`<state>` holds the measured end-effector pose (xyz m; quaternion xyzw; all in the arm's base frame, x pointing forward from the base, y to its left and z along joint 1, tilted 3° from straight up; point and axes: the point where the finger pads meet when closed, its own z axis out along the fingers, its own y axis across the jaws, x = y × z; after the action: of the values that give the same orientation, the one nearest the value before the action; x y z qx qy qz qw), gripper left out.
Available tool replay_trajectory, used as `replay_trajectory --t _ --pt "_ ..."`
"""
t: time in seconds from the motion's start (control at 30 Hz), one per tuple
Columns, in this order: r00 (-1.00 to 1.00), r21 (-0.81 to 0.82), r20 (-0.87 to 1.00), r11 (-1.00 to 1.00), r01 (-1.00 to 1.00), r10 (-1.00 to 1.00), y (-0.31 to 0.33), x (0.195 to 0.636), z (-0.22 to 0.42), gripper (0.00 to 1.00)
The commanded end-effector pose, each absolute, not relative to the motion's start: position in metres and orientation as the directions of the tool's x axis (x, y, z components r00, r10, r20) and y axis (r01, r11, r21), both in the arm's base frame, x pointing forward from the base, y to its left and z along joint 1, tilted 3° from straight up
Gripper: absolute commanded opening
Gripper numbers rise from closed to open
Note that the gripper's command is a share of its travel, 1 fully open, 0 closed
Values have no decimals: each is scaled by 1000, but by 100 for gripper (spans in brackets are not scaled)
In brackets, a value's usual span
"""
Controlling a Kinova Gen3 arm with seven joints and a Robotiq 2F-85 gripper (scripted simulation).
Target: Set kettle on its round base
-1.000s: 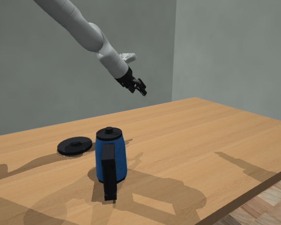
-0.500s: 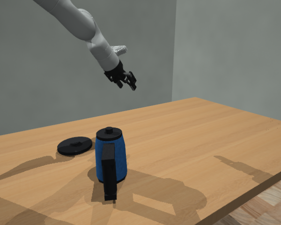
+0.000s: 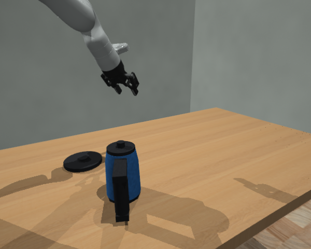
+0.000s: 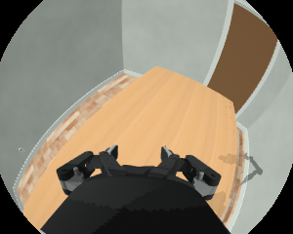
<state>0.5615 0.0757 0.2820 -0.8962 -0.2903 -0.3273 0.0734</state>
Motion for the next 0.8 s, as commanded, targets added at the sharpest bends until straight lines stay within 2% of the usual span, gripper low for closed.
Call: replay_trajectory --t 0.0,0.77 --pt "605 74 626 -810 582 492 73 552 292 80" --pt "538 112 495 -664 740 683 80 463 302 80"
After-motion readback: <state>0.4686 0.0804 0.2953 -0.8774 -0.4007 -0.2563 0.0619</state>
